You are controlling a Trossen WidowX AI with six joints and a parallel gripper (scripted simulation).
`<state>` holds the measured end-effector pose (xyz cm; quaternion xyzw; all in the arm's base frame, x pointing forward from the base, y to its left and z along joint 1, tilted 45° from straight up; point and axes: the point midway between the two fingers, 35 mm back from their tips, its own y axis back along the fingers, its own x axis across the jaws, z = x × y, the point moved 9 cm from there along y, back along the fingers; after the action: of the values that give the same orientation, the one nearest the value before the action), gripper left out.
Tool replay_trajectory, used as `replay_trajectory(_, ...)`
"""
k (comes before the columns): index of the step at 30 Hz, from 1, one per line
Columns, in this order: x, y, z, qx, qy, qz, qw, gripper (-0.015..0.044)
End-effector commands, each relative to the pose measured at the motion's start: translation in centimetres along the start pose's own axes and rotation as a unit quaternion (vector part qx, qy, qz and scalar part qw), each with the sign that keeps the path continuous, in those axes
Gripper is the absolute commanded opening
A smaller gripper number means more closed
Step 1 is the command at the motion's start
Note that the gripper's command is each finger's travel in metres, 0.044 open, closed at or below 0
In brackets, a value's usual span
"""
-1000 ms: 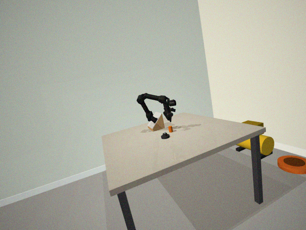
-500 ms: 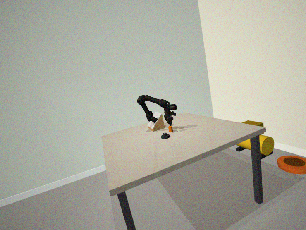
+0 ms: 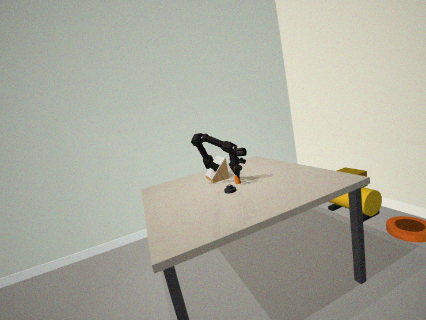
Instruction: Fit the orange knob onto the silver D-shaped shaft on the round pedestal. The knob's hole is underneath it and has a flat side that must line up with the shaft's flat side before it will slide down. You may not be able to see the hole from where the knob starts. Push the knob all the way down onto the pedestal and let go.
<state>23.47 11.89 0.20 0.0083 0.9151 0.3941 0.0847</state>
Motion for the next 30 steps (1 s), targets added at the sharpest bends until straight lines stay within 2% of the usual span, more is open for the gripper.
replay_trajectory(1,0.1,-1.0,0.0,0.005,0.003,0.003,1.000,0.0440)
replay_trajectory(27,0.3,-4.9,-0.2,0.007,0.003,0.003,1.000,0.0440)
replay_trajectory(30,0.3,-4.9,-0.2,0.007,0.003,0.003,1.000,0.0361)
